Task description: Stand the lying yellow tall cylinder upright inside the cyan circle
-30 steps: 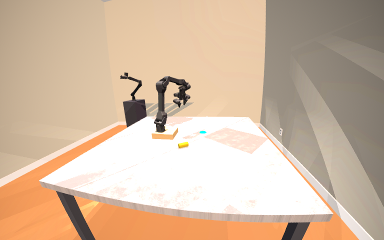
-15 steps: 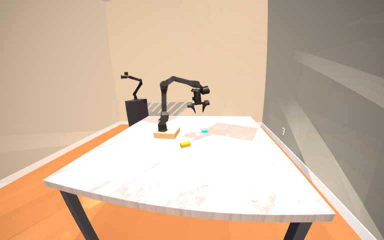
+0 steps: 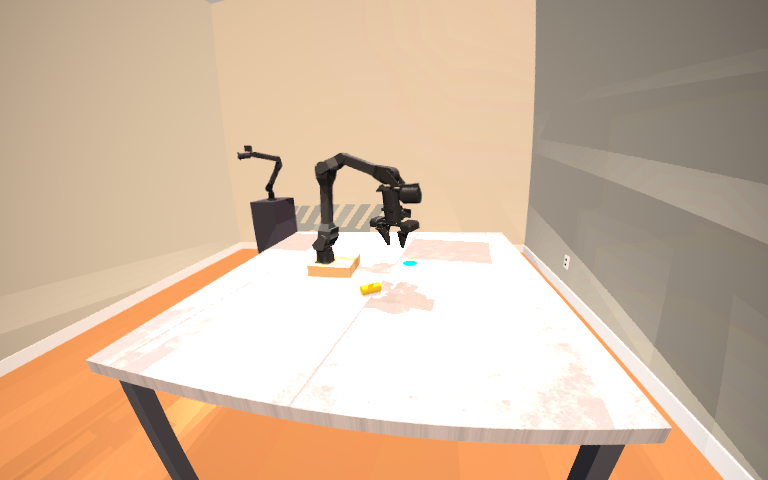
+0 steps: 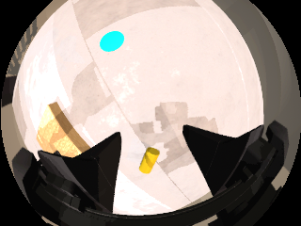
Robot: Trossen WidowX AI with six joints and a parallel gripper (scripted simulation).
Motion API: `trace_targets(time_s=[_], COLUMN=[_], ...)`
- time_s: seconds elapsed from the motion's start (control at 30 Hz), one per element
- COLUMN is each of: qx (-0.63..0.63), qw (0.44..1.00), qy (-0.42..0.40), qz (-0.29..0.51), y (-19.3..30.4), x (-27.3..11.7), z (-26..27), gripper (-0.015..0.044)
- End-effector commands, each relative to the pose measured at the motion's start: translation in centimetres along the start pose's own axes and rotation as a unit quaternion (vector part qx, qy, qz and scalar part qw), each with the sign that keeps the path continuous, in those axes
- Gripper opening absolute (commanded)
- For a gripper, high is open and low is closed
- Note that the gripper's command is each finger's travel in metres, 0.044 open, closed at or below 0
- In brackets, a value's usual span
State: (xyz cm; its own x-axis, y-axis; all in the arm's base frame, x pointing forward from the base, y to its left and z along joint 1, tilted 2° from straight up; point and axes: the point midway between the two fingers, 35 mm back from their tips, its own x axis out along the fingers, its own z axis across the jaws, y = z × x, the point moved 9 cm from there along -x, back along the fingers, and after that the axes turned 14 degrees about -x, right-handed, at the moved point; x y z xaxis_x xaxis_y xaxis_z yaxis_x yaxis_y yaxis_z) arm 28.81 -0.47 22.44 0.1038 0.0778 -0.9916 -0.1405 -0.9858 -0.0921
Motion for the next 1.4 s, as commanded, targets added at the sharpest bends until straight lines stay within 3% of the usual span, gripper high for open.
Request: trace_targets(time_s=[0.0, 0.13, 0.3, 0.53, 0.73, 1.0, 1.37], qx=[0.090, 0.189, 0.206, 0.206, 0.206, 0.206, 0.206], qw=[0.996, 0.981, 0.978, 0.978, 0.978, 0.978, 0.978], qy=[-0.004, -0.010, -0.011, -0.011, -0.011, -0.011, -0.011], qz=[0.020, 0.038, 0.041, 0.041, 0.041, 0.041, 0.041], y=[4.6, 9.5, 10.4, 11.2, 11.2, 11.2, 11.1], x=[-0.1, -0.1, 0.1, 10.0, 10.9, 10.9, 9.0], z=[0.4, 1.4, 1.7, 2.0, 2.2, 2.2, 1.8], gripper=[0.0309, 0.0309, 0.0309, 0.0309, 0.0309, 0.0105, 0.0105])
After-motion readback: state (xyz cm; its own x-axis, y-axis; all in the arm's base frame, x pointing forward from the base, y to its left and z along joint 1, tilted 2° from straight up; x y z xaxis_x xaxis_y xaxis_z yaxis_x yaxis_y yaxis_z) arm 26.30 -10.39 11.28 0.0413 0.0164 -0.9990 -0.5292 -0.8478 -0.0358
